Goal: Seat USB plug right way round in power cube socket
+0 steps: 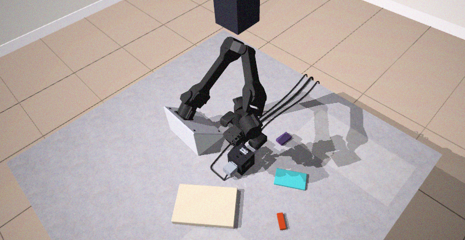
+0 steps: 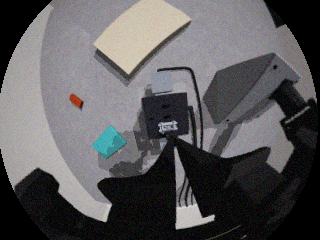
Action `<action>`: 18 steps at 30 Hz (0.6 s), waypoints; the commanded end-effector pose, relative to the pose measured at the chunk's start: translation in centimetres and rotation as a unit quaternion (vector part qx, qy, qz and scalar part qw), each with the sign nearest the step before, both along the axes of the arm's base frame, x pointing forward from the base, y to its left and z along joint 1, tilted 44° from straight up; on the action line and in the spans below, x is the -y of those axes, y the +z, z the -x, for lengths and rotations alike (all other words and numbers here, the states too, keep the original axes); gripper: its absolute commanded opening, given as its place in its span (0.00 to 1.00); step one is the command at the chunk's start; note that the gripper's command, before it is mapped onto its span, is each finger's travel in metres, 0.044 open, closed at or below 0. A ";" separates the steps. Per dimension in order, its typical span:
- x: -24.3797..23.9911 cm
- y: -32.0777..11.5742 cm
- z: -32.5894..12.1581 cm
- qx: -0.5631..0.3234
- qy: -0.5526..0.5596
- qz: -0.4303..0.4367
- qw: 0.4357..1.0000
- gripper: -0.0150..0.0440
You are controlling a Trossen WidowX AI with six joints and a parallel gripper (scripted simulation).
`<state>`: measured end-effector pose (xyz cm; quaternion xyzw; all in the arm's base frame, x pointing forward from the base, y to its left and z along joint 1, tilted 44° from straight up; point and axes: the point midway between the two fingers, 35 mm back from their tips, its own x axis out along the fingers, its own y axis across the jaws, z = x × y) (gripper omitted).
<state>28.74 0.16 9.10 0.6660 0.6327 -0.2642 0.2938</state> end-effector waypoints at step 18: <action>-0.2 -0.2 -0.1 -0.001 -0.002 -0.002 1.000 0.25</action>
